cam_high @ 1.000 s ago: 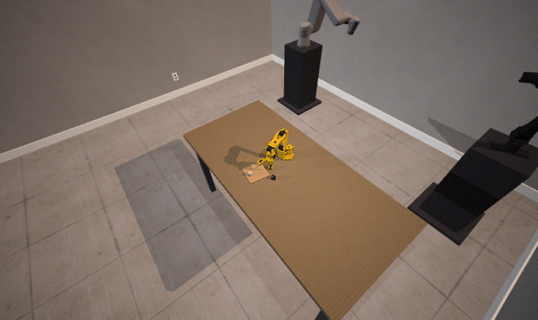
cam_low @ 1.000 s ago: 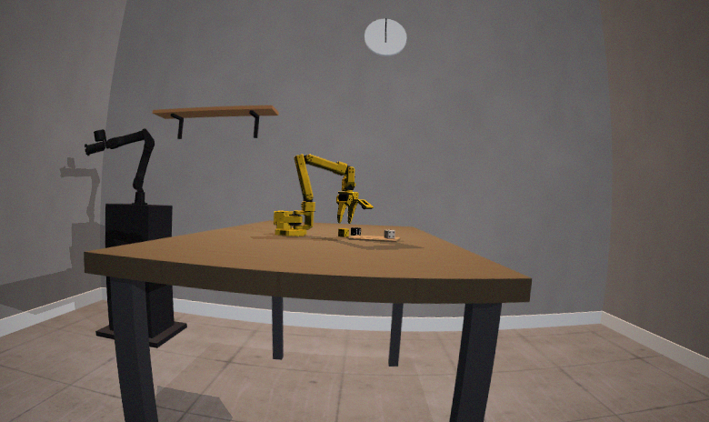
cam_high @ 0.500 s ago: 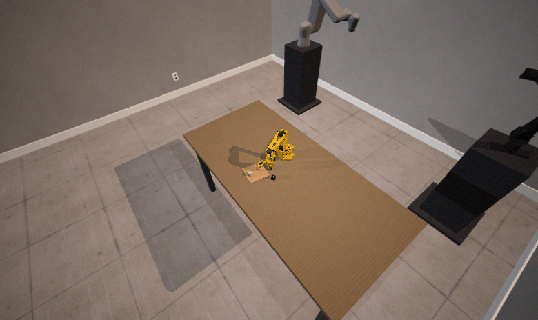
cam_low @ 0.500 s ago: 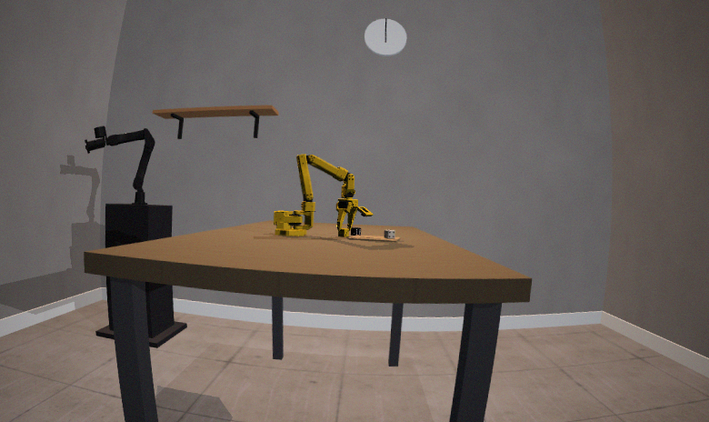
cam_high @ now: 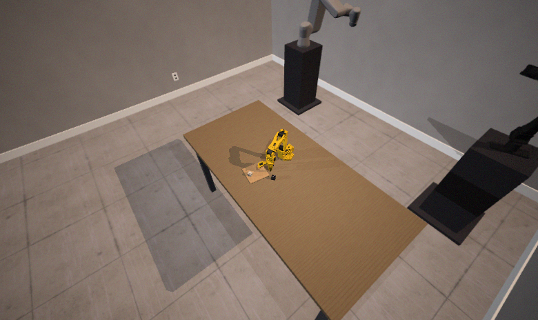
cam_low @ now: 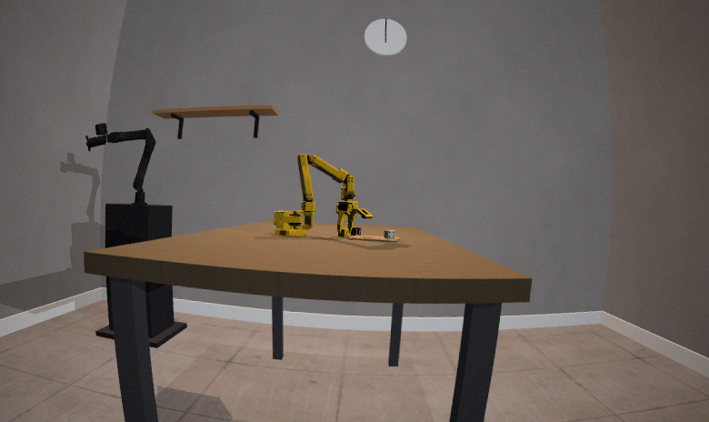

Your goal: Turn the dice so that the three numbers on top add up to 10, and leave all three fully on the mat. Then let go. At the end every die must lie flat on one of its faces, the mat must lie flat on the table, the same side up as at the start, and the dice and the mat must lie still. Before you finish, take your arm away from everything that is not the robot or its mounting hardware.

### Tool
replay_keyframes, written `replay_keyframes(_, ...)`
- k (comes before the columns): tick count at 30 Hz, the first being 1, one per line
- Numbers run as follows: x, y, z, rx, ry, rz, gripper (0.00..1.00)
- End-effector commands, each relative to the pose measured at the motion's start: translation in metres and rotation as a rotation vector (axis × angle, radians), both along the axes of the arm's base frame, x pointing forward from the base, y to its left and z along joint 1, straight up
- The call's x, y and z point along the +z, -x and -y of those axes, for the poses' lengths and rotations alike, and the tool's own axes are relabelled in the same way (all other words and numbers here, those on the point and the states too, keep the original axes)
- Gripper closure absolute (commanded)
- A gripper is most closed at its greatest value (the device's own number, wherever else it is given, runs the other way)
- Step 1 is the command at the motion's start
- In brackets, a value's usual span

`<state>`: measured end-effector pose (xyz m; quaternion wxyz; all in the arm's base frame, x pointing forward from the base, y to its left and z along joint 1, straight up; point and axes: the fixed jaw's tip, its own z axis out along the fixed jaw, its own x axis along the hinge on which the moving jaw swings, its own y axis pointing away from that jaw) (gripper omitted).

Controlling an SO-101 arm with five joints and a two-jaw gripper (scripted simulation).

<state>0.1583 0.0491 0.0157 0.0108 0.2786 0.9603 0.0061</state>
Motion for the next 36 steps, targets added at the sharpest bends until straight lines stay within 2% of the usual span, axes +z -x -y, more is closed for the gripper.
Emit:
replay_keyframes(1, 0.0011, -0.0014, -0.0021, 0.0, -0.005, 0.014, 0.69)
replay_keyframes(16, 0.0011, -0.0003, -0.0001, 0.0, -0.005, 0.014, 0.72)
replay_keyframes(36, 0.0009, 0.0036, 0.0063, 0.0, -0.004, 0.014, 0.85)
